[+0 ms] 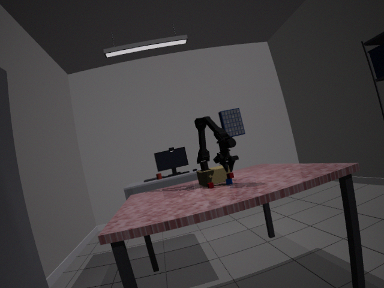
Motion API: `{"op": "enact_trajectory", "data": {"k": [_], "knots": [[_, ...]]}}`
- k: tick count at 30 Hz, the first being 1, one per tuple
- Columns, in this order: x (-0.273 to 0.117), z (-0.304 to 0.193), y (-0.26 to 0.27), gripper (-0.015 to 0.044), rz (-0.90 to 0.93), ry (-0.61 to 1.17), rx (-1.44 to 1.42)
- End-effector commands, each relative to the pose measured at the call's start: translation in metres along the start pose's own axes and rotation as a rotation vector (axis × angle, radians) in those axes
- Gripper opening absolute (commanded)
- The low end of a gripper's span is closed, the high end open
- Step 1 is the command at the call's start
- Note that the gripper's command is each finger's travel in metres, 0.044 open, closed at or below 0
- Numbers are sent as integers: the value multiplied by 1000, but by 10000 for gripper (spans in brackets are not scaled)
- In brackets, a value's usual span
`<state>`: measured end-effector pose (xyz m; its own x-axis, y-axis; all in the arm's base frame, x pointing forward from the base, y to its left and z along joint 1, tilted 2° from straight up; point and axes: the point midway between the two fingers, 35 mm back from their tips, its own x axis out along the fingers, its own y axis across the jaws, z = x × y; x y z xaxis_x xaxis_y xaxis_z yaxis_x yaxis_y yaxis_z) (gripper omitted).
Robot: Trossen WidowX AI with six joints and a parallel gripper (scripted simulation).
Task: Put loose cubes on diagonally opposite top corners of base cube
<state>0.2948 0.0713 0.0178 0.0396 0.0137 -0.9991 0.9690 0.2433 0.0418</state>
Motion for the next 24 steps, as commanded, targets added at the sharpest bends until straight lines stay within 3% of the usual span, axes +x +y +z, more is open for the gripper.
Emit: {"op": "enact_trajectory", "data": {"k": [1, 5, 8, 24], "knots": [[-8, 0, 2, 205, 7, 0, 0], [-10, 0, 2, 205, 7, 0, 0], [-10, 10, -4, 265, 1, 3, 10], [-48, 109, -71, 265, 3, -7, 251]]}}
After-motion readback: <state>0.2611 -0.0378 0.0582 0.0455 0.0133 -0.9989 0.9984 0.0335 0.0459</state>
